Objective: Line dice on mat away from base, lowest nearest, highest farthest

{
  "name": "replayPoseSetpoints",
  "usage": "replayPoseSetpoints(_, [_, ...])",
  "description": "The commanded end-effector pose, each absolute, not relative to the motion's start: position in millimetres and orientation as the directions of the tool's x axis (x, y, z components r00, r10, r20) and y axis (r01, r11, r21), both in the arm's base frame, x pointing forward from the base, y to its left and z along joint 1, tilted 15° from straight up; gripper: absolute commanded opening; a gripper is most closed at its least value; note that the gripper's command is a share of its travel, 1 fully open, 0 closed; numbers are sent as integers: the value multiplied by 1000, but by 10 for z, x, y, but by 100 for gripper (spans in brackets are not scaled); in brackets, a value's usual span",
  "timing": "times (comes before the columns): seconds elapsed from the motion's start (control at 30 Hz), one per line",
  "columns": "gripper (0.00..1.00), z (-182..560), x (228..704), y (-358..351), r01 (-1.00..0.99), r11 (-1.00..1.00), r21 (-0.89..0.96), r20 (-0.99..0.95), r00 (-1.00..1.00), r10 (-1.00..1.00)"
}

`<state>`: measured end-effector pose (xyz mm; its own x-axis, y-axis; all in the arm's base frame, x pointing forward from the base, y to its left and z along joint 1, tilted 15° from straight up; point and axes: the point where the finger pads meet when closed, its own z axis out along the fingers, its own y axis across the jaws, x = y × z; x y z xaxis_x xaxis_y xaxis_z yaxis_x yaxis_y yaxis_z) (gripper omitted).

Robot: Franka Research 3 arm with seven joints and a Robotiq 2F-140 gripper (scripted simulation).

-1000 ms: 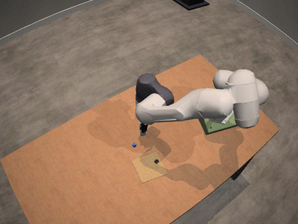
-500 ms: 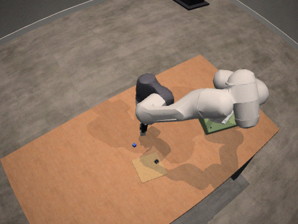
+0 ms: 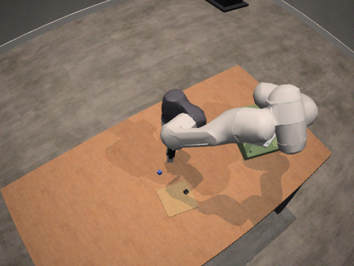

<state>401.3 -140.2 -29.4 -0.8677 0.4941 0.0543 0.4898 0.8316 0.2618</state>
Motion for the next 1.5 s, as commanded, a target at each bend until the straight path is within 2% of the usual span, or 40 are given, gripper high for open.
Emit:
replayPoseSetpoints(0.0, [19, -337, 4034, -1412, 481, 837, 261, 45, -872, 487])
replayPoseSetpoints(1.47, [19, -395, 4039, -1397, 481, 837, 261, 45, -872, 488])
